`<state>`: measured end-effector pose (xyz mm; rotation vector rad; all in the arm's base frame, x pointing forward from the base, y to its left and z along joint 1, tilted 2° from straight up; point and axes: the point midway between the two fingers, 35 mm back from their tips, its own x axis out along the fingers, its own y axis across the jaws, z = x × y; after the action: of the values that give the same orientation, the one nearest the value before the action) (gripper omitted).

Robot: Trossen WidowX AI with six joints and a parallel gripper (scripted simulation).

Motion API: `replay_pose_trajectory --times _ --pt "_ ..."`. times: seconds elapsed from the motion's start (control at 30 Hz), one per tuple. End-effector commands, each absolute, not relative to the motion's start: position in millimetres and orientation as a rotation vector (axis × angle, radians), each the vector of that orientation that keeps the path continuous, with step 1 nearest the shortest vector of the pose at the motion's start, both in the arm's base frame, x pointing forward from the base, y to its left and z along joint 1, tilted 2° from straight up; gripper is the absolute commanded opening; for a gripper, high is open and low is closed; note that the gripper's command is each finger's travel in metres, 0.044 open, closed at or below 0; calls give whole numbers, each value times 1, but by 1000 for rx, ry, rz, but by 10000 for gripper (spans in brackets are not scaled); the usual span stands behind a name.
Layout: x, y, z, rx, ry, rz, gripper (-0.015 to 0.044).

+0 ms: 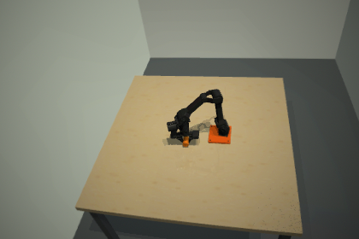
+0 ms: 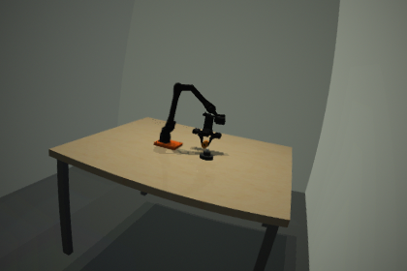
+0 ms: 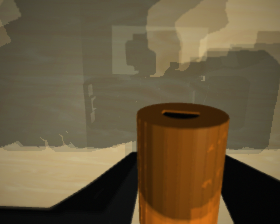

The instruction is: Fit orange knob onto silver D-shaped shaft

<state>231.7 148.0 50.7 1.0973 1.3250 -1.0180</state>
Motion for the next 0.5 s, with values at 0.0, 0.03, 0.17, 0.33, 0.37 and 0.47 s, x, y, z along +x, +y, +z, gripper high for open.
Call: replay_pose_trajectory --times 0.0,0.03,0.17,0.33,0.37,0.47 --pt "232 148 51 1142 1300 -1064 179" --pt "232 148 51 1142 1300 -1064 179" --pt "232 148 51 1181 1279 -1103 179" --pt "232 148 51 1310 1201 -1235 179" --pt "232 148 51 1335 1184 -1261 179" --pt "232 148 51 1411 1131 -1338 179"
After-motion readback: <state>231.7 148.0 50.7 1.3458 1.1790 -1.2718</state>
